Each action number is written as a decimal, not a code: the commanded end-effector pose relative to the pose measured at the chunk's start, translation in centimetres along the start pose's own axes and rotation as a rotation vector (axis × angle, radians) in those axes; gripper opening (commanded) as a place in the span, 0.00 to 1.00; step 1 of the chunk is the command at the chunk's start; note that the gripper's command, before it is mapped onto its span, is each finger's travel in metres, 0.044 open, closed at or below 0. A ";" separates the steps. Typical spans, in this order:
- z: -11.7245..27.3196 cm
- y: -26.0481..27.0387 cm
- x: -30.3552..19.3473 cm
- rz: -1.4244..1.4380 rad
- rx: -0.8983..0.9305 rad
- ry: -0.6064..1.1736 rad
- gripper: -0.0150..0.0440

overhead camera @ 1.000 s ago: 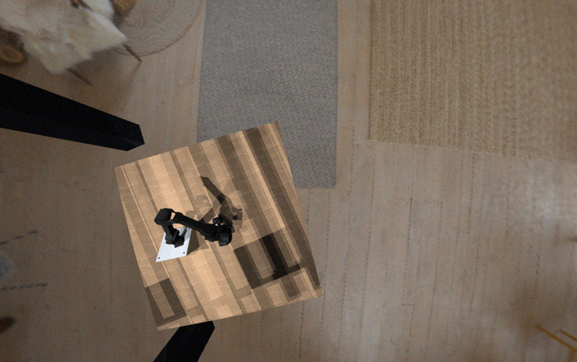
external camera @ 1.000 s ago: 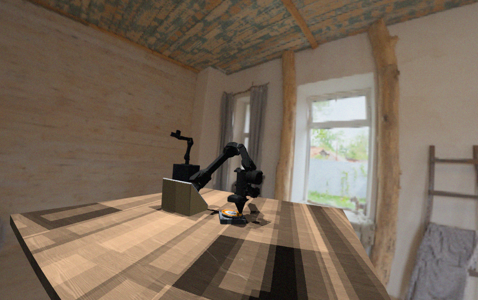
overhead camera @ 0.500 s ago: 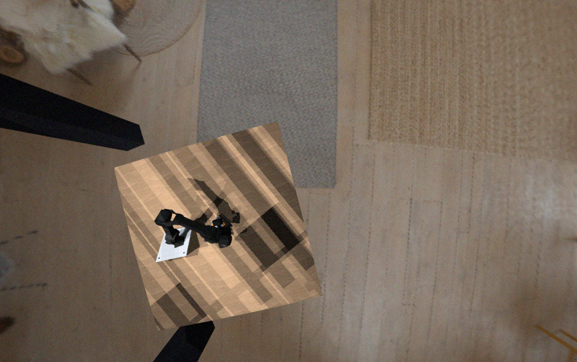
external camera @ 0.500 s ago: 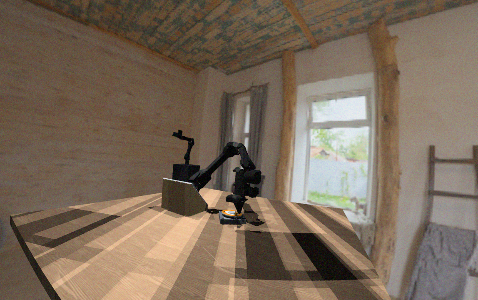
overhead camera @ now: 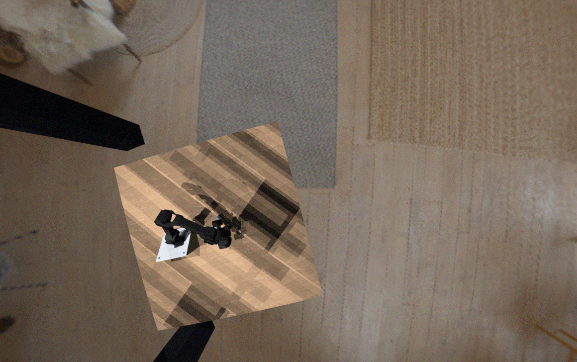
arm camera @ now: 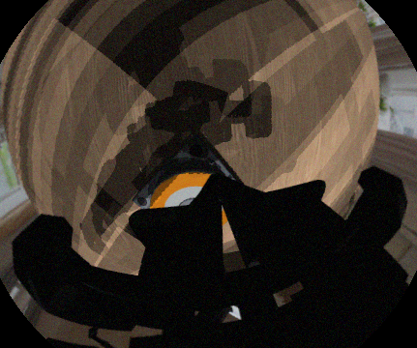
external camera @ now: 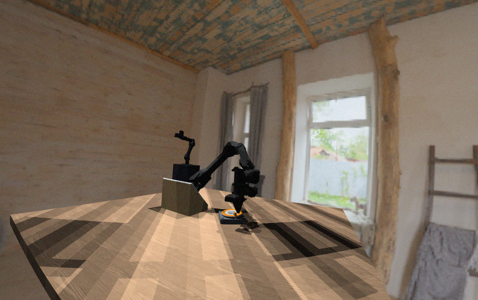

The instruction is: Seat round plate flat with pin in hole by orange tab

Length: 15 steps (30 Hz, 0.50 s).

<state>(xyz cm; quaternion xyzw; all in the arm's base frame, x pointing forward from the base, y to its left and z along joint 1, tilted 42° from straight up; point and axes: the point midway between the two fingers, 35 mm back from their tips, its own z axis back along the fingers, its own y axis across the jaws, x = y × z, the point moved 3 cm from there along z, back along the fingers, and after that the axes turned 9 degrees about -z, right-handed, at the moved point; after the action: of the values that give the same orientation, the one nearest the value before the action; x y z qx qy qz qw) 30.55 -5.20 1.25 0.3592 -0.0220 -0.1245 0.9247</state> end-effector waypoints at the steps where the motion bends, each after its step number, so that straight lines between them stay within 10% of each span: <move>1: -0.4 -0.5 -0.6 -0.010 -0.008 0.021 0.25; 15: -0.4 -0.9 -0.8 -0.010 -0.008 0.021 0.25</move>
<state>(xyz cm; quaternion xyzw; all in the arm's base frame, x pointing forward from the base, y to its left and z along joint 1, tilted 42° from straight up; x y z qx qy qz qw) 30.14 -5.46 0.90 0.3571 -0.0182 -0.1250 0.9255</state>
